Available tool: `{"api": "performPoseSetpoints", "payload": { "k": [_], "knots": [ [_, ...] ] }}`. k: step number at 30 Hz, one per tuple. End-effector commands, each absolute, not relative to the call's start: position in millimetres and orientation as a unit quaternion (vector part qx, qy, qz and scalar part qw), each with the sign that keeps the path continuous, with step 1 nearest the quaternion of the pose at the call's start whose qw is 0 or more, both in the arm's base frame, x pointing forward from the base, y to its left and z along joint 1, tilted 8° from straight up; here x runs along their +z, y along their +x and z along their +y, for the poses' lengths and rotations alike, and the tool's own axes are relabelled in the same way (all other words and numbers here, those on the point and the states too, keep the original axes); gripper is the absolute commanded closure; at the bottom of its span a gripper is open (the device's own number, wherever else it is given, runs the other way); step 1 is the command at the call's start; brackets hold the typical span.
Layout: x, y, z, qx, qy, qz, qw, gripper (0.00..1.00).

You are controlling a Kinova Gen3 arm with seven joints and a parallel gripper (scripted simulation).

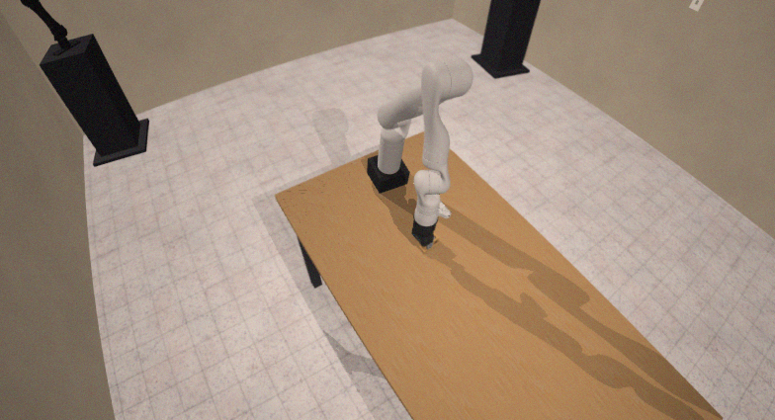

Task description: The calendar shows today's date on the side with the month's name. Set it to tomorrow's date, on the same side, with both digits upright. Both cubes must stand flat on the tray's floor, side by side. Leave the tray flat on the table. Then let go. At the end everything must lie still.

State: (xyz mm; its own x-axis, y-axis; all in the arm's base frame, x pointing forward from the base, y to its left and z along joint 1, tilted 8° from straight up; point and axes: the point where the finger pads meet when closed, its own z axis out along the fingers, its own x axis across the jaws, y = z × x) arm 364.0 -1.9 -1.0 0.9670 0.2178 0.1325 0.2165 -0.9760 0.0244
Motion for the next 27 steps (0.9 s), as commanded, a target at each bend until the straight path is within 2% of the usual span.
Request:
{"api": "performPoseSetpoints", "payload": {
  "k": [1,20,21,23,24,27],
  "knots": [
    [-1.1,367.0,-1.8,0.071,0.992,0.105,0.005,0.40],
    [-1.1,367.0,-1.8,0.071,0.992,0.105,0.005,0.40],
    [-1.1,367.0,-1.8,0.071,0.992,0.105,0.005,0.34],
    [-1.1,367.0,-1.8,0.071,0.992,0.105,0.005,0.34],
    [-1.1,367.0,-1.8,0.071,0.992,0.105,0.005,0.28],
    [-1.1,367.0,-1.8,0.071,0.992,0.105,0.005,0.28]
  ]
}}
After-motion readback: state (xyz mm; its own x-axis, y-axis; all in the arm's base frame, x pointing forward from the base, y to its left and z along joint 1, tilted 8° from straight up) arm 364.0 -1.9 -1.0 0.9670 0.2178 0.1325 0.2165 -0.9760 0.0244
